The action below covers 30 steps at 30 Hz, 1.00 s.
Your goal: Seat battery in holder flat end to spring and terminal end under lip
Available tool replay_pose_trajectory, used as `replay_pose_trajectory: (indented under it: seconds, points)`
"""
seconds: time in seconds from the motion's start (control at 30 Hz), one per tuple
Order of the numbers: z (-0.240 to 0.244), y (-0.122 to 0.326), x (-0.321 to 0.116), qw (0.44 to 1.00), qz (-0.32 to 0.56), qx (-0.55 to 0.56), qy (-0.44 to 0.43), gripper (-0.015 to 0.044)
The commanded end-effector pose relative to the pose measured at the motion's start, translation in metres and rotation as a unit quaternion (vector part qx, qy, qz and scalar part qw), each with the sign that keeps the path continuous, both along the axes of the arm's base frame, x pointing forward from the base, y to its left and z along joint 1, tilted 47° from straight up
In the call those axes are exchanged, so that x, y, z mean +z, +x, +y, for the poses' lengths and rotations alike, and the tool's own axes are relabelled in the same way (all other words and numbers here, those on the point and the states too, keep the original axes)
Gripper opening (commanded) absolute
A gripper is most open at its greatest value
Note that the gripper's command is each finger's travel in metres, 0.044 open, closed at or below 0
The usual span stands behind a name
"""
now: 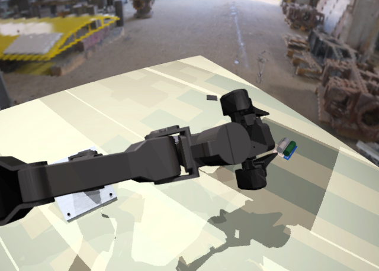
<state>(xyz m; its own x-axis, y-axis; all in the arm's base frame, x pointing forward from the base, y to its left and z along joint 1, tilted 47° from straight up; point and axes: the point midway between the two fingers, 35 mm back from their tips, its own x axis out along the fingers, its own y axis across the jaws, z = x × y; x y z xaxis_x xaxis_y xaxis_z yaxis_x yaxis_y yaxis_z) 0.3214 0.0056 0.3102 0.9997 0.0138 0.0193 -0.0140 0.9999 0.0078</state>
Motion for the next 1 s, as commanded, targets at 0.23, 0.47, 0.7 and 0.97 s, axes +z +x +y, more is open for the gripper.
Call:
replay_pose_trajectory:
  seconds: [0.23, 0.47, 0.7, 0.97]
  points:
    - [0.044, 0.016, -0.135, 0.932, 0.264, -0.062, 0.24, 0.0234]
    - [0.07, -0.025, -0.238, 0.814, 0.414, -0.238, 0.33, 0.0234]
    - [0.068, -0.089, -0.297, 0.729, 0.415, -0.448, 0.309, 0.0234]
    - [0.051, -0.136, -0.309, 0.722, 0.293, -0.578, 0.243, 0.0234]
